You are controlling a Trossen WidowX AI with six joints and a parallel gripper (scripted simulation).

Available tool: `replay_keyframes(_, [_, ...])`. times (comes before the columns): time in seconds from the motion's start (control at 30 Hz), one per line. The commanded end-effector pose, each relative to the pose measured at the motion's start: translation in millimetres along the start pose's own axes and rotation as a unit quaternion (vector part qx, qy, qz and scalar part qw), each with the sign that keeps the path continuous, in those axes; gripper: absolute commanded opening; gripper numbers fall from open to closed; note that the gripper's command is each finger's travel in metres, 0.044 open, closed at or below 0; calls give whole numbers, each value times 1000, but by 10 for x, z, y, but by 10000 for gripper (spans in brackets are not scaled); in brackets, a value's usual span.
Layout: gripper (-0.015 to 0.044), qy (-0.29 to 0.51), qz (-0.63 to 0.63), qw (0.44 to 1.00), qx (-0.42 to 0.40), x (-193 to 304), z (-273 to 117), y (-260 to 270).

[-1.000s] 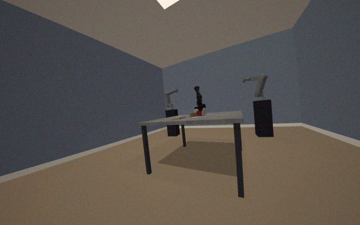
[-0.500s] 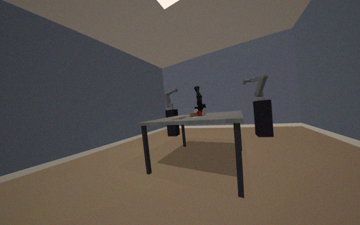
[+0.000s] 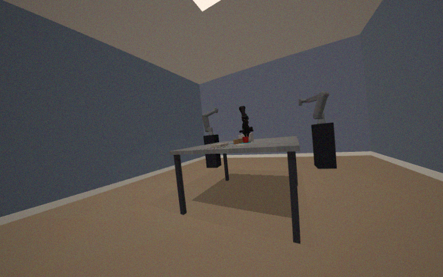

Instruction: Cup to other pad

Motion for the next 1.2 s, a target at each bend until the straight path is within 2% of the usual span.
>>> replay_keyframes(0.0, [128, -1, 2, 1000, 2, -9, -70, -9])
replay_keyframes(0.63, [128, 0, 1, 1000, 3, -3, -355, 21])
replay_keyframes(1.03, [440, -1, -1, 1000, 0, -9, -392, 17])
replay_keyframes(1.17, [440, 0, -1, 1000, 1, -14, -574, 17])
Point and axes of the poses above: the point midway between the two fingers, 35 mm back from their tips, its own z axis out along the fingers, its own y axis across the jaws, x = y × z, the point moved 6 cm from there along -z, back along the fingers, and after that the axes turned 3 degrees about -z, right-handed, at the moved point
